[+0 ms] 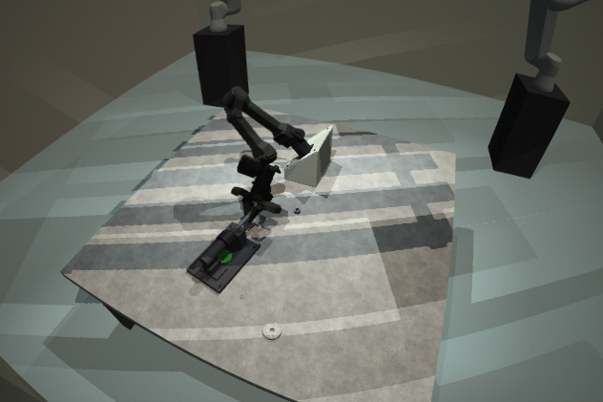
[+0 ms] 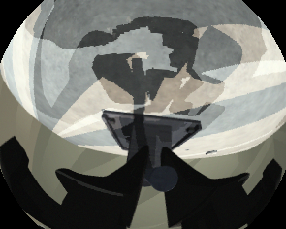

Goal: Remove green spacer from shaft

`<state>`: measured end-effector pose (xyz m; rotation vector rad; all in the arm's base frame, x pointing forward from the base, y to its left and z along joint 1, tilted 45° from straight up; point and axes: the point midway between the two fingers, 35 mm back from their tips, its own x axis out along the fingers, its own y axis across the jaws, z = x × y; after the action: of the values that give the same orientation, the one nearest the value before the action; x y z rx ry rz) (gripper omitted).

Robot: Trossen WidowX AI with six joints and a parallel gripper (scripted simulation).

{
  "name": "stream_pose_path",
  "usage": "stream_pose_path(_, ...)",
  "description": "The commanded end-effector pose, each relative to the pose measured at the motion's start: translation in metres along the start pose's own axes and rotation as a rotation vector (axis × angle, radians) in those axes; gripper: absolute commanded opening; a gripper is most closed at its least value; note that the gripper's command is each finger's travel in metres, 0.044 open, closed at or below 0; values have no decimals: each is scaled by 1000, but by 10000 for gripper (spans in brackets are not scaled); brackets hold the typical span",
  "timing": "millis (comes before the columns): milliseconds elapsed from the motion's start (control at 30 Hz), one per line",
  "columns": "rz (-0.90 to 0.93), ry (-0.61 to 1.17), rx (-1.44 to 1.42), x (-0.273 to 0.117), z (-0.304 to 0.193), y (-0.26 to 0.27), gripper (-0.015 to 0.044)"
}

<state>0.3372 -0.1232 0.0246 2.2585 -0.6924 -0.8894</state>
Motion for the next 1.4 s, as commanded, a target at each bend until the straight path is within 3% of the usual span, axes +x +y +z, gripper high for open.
stream_pose_path(0, 4, 7, 3, 3, -5, 1, 0)
stream_pose_path(1367, 5, 8, 4, 13, -16, 2, 0)
